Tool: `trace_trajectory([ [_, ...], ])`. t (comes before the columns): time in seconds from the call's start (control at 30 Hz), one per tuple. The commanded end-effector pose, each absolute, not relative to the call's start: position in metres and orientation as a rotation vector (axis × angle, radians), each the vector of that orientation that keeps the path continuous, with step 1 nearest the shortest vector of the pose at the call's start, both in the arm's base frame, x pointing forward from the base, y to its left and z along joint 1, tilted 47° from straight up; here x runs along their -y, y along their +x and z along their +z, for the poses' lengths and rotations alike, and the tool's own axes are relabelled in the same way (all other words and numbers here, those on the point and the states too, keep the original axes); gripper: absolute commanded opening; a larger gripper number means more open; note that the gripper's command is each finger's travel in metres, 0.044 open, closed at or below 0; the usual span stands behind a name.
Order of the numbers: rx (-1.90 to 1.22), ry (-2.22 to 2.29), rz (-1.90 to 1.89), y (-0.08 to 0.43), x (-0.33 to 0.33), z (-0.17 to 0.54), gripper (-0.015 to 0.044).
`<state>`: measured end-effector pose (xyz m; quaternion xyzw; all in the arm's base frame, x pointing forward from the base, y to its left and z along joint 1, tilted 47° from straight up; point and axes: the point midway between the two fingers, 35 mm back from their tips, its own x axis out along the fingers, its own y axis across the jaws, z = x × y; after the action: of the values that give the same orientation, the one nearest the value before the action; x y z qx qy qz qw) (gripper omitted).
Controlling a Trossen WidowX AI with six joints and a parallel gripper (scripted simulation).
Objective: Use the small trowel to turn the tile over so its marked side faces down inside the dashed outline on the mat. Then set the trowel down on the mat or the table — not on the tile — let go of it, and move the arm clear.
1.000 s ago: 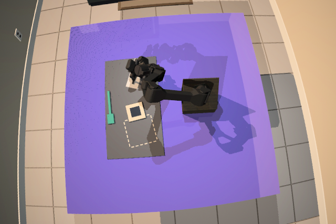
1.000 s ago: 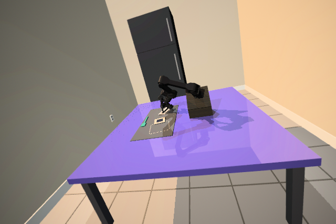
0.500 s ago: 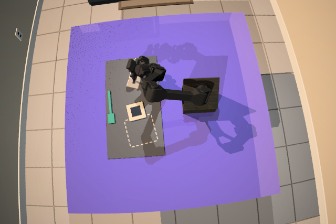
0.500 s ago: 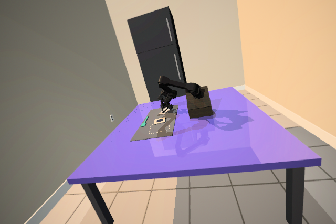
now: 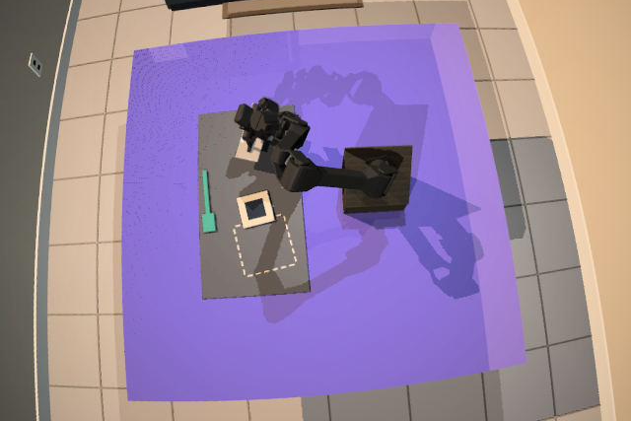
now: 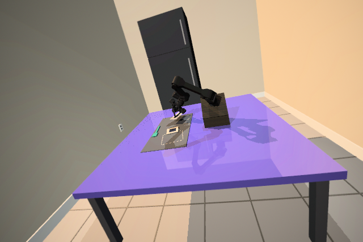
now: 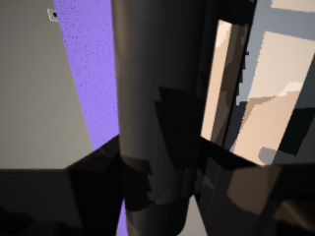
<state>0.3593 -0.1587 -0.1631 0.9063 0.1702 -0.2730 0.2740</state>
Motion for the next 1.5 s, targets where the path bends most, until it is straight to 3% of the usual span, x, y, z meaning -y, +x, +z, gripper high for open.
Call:
trace_trajectory([
  [0.0,-0.442,2.435,-0.731,0.356,0.169,-0.154,0.0],
  [0.63,-0.61,2.176,-0.219,0.395,0.104,-0.096,0.0],
  [1.47,-0.613,2.174,-0.214,0.402,0.082,-0.111,0.0],
])
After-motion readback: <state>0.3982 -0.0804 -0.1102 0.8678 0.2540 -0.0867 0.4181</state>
